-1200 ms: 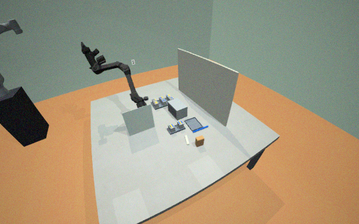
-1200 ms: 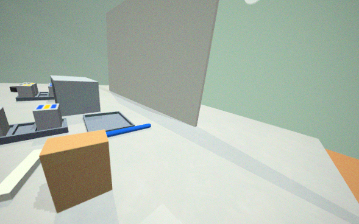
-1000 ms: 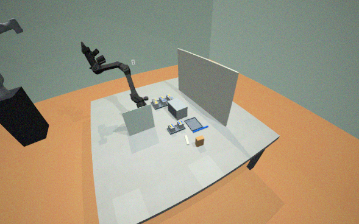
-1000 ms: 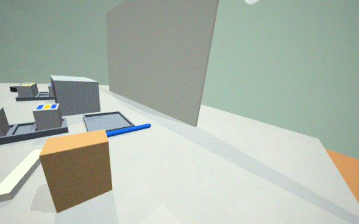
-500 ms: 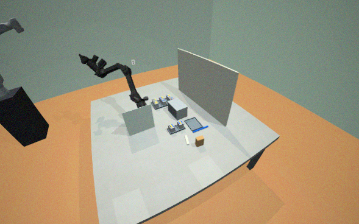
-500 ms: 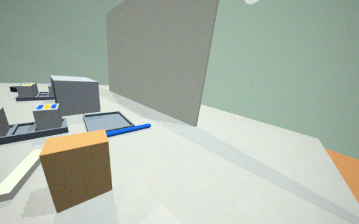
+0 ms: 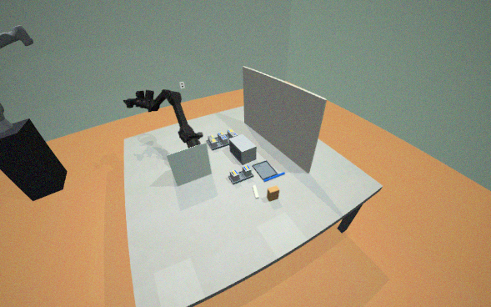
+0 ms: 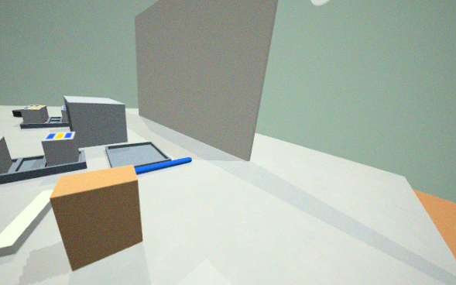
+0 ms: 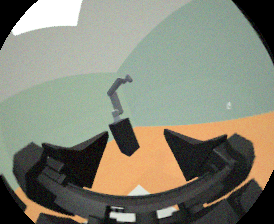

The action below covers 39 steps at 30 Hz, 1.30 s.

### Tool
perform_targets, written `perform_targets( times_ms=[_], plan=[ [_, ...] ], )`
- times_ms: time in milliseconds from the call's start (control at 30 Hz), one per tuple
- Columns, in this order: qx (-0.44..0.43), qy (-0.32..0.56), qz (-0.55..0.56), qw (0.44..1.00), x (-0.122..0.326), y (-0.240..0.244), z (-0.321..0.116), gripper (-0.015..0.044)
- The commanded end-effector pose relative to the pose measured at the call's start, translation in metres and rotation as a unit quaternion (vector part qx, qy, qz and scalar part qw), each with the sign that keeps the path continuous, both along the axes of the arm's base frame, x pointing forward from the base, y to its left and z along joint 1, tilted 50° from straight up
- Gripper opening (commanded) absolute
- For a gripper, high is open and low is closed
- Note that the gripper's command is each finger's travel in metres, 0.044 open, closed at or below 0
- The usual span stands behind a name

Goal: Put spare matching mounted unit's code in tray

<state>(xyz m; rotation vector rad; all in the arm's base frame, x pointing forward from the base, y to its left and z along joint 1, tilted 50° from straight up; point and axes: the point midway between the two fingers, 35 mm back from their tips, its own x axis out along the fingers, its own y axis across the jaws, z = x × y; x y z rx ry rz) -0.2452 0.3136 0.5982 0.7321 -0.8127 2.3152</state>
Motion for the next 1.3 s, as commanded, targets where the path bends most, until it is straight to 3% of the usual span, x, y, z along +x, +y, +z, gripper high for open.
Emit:
perform_targets(
  times_ms=[0,300,600,900,1267],
  plan=[
    [-0.043,-0.031,-0.092,0.994,0.045,0.052,-0.022,0.044],
    [-0.143,-0.079,-0.261,0.952,0.163,0.126,-0.071,0.044],
    [-0.251,-0.101,-0.403,0.874,0.301,0.149,-0.126,0.044],
    [-0.365,-0.103,-0.511,0.771,0.436,0.122,-0.187,0.044],
    [-0.511,-0.093,-0.574,0.633,0.567,0.035,-0.279,0.044]
  ],
)
